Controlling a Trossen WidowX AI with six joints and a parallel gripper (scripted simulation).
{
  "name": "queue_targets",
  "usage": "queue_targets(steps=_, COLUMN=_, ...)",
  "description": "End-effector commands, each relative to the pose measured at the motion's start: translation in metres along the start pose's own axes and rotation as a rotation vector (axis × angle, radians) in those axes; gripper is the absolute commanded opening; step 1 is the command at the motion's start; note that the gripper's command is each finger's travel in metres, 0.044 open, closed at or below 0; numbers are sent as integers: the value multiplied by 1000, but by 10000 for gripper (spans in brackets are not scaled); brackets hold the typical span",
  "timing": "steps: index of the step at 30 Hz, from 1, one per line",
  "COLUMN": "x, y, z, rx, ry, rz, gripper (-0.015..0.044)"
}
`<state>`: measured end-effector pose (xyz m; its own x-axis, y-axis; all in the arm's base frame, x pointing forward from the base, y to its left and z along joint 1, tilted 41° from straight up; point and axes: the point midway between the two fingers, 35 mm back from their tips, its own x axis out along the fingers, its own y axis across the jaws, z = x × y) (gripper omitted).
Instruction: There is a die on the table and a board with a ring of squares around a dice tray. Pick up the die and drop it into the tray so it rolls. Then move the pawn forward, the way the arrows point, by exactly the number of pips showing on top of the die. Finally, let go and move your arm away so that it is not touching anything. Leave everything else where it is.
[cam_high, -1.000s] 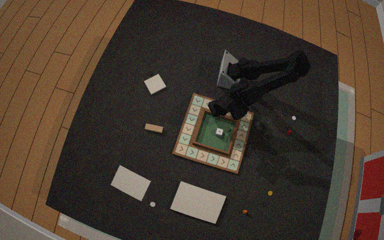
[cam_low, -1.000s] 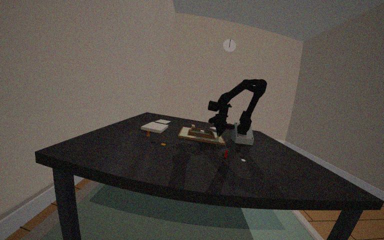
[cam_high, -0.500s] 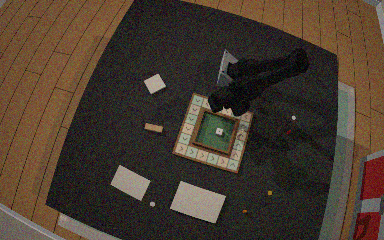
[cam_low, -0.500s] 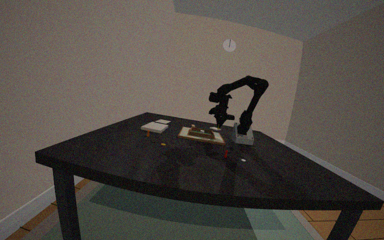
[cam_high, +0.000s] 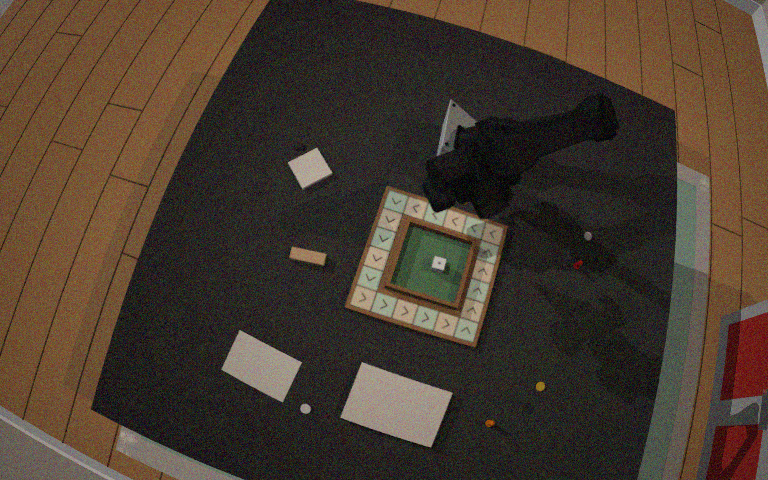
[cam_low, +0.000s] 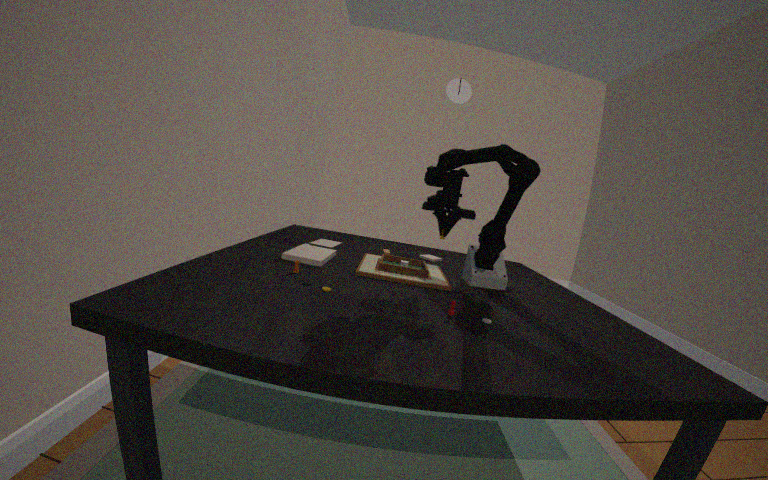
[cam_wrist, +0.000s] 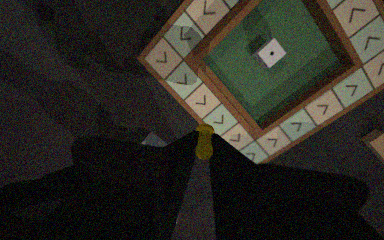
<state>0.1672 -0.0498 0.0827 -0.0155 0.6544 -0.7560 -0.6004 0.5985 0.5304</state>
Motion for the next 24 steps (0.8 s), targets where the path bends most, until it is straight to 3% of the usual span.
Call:
queue_targets(steps=1, x=3, y=-4, z=-3, rx=-4, ry=3, rz=1, gripper=0)
queue_targets(steps=13, x=69, y=-29, z=-29, rx=-5, ry=2, rz=-1, gripper=0)
queue_targets(steps=24, x=98, y=-30, z=-30, rx=-6, ry=1, rz=-1, gripper=0)
